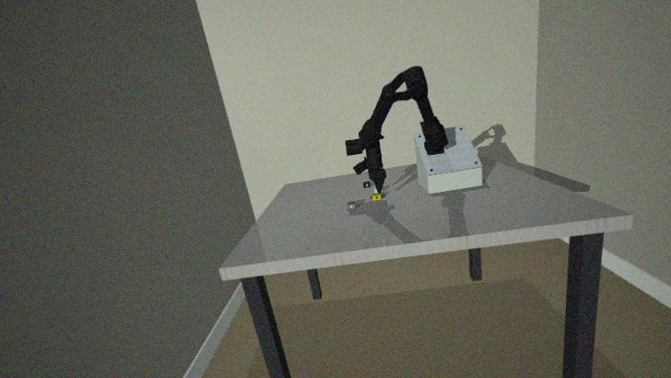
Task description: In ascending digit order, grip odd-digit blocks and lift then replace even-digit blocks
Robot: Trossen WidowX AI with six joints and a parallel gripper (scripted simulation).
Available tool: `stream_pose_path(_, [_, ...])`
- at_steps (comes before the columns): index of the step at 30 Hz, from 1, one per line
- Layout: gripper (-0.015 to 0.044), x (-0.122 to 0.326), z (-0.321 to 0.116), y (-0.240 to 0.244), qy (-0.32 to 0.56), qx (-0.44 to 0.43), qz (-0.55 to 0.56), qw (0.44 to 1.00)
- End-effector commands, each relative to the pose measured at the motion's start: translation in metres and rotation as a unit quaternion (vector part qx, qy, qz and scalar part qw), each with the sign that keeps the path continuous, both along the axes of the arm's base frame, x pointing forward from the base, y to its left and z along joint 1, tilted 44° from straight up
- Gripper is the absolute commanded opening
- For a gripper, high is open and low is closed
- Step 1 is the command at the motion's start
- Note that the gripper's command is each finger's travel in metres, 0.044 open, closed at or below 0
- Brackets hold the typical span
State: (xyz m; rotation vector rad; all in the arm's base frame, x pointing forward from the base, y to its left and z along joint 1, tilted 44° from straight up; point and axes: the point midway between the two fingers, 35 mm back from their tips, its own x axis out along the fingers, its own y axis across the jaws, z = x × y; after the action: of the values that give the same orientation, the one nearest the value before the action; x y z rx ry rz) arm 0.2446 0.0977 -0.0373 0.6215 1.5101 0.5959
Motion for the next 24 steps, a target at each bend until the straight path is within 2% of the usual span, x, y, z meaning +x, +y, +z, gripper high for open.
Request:
stream_pose_path(1, [0.04,0.001,0.007,-0.005,-0.004,0.0,0.005,1.0])
stream_pose_path(3, [0.0348,0.003,0.013,-0.012,-0.005,-0.002,0.004,1.0])
stream_pose_path(8, [0.0216,0.004,0.062,-0.06,-0.004,-0.002,0.004,1.0])
stream_pose_path(12, [0.012,0.003,0.064,-0.062,-0.004,-0.002,0.004,1.0])
stream_pose_path(20, [0.012,0.005,0.065,-0.062,-0.004,-0.002,0.004,1.0])
stream_pose_path(24, [0.012,0.043,0.078,-0.052,-0.006,-0.004,0.004,1.0])
